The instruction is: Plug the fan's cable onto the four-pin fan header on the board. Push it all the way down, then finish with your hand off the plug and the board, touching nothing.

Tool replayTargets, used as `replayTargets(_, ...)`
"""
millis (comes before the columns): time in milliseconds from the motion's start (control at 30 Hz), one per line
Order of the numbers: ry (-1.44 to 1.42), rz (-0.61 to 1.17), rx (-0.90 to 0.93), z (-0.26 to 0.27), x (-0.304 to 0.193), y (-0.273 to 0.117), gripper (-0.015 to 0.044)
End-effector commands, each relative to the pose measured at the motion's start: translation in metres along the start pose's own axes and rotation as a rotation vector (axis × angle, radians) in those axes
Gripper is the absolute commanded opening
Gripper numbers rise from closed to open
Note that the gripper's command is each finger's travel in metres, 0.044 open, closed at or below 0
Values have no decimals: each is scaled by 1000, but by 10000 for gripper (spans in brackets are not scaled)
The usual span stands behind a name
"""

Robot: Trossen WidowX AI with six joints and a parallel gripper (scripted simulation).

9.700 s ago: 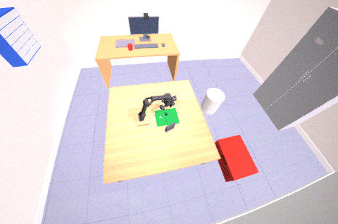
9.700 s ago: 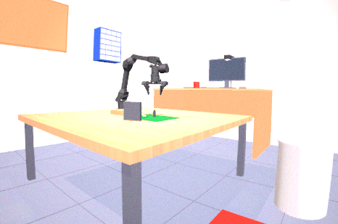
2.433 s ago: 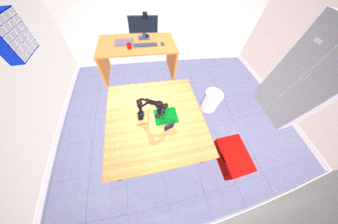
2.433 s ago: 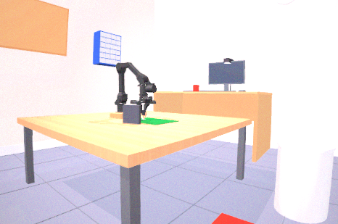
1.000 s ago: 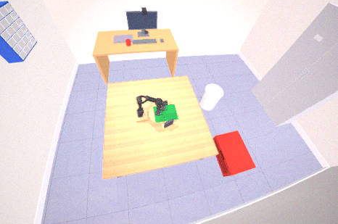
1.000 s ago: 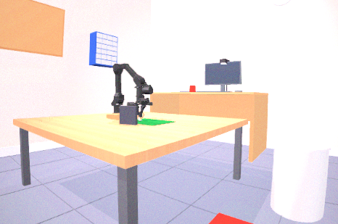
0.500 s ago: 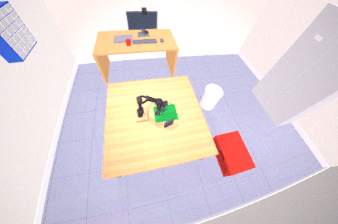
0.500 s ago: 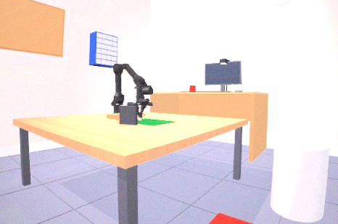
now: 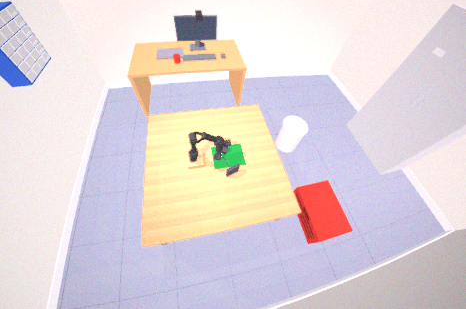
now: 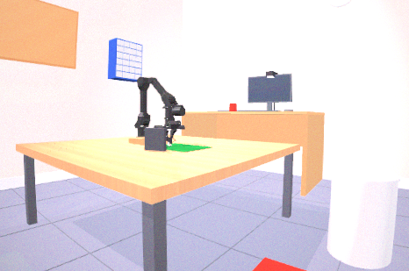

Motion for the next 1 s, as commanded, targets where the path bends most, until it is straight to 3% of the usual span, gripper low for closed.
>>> replayTargets(0, -5, 1, 1, 0, 0, 4, 0)
replayTargets(200, -5, 1, 1, 0, 0, 7, 0)
replayTargets(533, -1, -1, 1, 0, 0, 4, 260)
replayTargets(633, -1, -1, 1, 0, 0, 1, 260)
replayTargets(767, -5, 1, 1, 0, 0, -48, 260)
replayTargets(967, -5, 1, 1, 0, 0, -51, 260)
Point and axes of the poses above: the point midway between the two fingers, 35 mm back from their tips, its own y axis out along the fingers, its own z axis across the jaws, x = y × z, the point moved 7 cm from there along -y, back along the fingers, and after that the axes turned 5 degrees about y, right-handed, at the moved point
